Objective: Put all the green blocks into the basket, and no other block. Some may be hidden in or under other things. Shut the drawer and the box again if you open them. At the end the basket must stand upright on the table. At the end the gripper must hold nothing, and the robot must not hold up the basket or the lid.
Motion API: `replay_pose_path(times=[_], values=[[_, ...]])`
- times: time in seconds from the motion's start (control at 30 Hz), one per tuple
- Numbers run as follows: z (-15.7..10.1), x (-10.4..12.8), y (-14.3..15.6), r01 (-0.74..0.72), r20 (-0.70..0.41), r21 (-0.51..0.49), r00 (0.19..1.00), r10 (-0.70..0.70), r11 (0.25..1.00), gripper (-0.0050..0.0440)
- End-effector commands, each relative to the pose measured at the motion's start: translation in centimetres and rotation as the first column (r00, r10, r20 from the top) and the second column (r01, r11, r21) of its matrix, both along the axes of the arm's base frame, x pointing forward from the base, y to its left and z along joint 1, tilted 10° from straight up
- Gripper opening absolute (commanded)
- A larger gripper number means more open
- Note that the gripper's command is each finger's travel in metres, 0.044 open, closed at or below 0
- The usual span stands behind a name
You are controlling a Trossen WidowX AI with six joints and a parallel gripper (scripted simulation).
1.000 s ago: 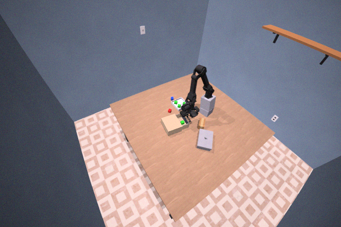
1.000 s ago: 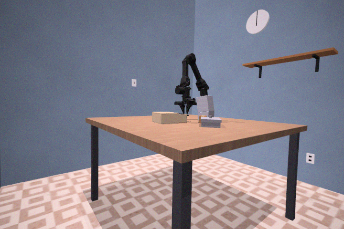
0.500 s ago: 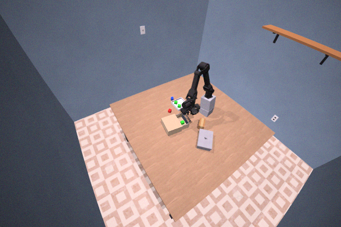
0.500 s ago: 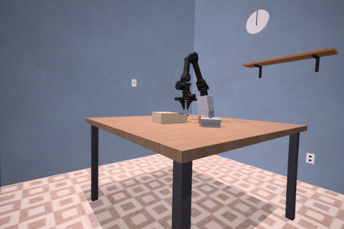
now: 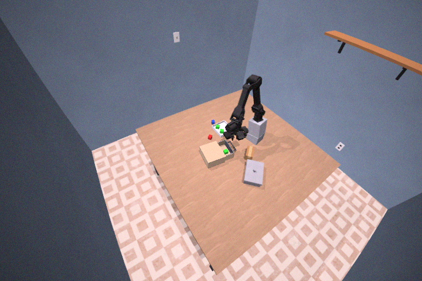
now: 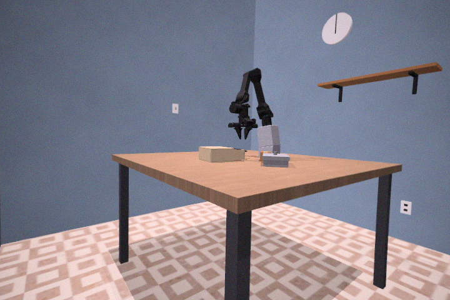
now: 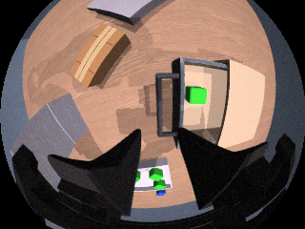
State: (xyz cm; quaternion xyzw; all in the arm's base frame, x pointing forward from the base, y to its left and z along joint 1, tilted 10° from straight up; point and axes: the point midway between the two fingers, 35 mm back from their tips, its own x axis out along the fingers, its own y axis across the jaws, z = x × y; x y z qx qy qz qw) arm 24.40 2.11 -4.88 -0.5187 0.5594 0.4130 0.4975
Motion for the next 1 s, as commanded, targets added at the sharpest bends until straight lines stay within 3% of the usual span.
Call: replay_pose_path(times=[0.0, 0.17, 0.4, 0.47, 0.67, 0.7, 0.8, 0.97], values=[[0.4, 2.1, 0.3, 0.166, 0.037, 0.014, 0.985, -0.167, 0.986, 0.0243], [0.5, 3.2, 0.5, 0.474, 0.084, 0.045, 0.875, -0.476, 0.879, 0.0243], [0.8, 5.2, 0.7, 0.797, 0.126, 0.107, 0.582, -0.803, 0.594, 0.0243], [0.8, 5.2, 0.7, 0.797, 0.126, 0.107, 0.582, -0.803, 0.594, 0.0243], [0.9, 6.4, 0.8, 0.952, 0.138, 0.171, 0.23, -0.963, 0.252, 0.0243], [0.9, 6.4, 0.8, 0.952, 0.138, 0.171, 0.23, -0.963, 0.252, 0.0243], [1.1, 7.5, 0.9, 0.977, 0.134, 0.204, 0.033, -0.991, 0.06, 0.0243], [1.1, 7.5, 0.9, 0.977, 0.132, 0.209, 0.005, -0.991, 0.033, 0.0243]])
